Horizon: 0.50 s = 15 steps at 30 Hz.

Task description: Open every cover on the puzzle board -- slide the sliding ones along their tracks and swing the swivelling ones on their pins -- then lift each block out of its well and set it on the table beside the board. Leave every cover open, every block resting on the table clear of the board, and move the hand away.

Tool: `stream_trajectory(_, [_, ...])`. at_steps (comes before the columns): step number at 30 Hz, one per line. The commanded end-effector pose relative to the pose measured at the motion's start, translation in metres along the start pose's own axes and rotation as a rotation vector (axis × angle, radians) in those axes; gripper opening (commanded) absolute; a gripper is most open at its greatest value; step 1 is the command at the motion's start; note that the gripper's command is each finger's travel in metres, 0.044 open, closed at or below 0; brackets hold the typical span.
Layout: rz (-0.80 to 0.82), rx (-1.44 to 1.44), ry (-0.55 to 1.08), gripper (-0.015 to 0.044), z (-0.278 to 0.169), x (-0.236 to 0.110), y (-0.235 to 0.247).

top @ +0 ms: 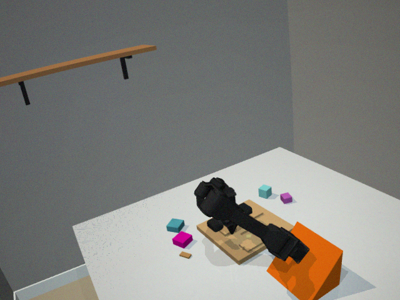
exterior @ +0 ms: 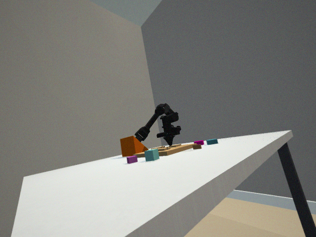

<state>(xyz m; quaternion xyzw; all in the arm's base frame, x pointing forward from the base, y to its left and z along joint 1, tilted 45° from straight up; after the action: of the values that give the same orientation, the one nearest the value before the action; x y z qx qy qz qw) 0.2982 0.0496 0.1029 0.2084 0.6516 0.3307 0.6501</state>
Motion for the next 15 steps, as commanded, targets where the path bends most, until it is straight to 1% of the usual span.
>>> stream_trajectory(1, [0.005, 0.006, 0.003, 0.0000, 0.006, 0.001, 0.000])
stream_trajectory(15, [0.005, 0.005, 0.003, 0.0000, 0.020, 0.001, 0.000])
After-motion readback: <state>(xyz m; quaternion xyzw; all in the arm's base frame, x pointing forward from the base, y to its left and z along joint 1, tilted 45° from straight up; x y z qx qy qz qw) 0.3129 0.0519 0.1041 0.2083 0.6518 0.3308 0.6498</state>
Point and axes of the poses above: the point midway between the two fingers, 35 mm back from their tips, its own x axis out along the fingers, its own y axis across the jaws, z = x × y, the point moved 9 cm from there along -x, back along the fingers
